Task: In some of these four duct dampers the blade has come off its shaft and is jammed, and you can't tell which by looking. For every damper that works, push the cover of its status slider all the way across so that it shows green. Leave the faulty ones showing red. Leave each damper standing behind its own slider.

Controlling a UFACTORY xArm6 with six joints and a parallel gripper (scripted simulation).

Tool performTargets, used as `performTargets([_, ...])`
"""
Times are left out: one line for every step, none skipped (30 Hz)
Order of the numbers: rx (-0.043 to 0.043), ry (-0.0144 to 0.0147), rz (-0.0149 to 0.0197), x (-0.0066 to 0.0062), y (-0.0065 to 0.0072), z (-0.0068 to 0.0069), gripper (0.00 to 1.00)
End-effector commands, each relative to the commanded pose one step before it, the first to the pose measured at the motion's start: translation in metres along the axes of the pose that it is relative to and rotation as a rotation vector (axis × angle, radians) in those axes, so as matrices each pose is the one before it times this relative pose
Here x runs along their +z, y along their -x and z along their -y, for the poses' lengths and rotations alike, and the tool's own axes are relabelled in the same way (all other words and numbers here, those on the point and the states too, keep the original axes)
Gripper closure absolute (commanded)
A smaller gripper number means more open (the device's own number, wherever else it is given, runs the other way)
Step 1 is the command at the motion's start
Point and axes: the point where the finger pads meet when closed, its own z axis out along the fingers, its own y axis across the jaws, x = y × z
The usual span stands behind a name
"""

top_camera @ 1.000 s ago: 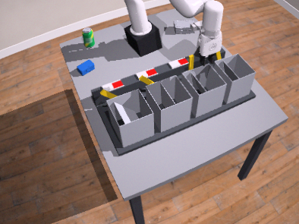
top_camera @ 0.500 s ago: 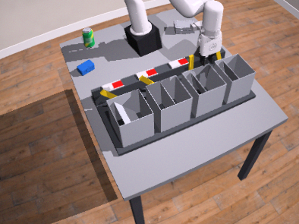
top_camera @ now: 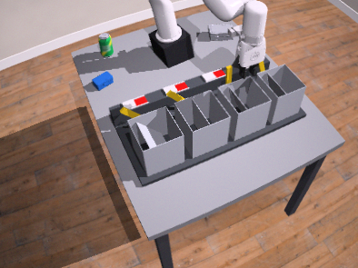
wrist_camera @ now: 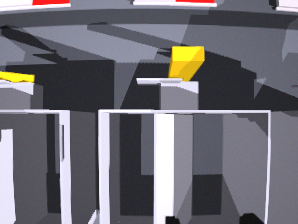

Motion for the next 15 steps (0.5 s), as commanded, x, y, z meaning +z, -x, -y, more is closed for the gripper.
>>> performTargets([0.00036, 0.0013, 0.00492, -0.00219, 0.00127, -0.00018, 0.61])
performTargets([0.0, 0.0, 0.0, 0.0, 0.0, 0.0, 0.61])
performTargets([0.0, 0.0, 0.0, 0.0, 0.0, 0.0, 0.61])
performTargets([0.0, 0.0, 0.0, 0.0, 0.0, 0.0, 0.61])
performTargets([0.0, 0.0, 0.0, 0.0, 0.0, 0.0, 0.61])
performTargets([0.0, 0.0, 0.0, 0.0, 0.0, 0.0, 0.61])
performTargets([0.0, 0.0, 0.0, 0.0, 0.0, 0.0, 0.61])
performTargets([0.0, 0.0, 0.0, 0.0, 0.0, 0.0, 0.61])
performTargets([0.0, 0.0, 0.0, 0.0, 0.0, 0.0, 0.61])
performTargets([0.0, 0.0, 0.0, 0.0, 0.0, 0.0, 0.61])
performTargets([0.0, 0.0, 0.0, 0.0, 0.0, 0.0, 0.61])
performTargets([0.00002, 0.00005, 0.00001, -0.00008, 0.00041, -0.00201, 0.61])
performTargets([0.0001, 0.00028, 0.00003, -0.00041, 0.00214, -0.0114, 0.61])
performTargets([0.00016, 0.00046, 0.00003, -0.00065, 0.00347, -0.02381, 0.61])
performTargets([0.00003, 0.00008, 0.0, -0.00011, 0.00062, -0.00554, 0.61])
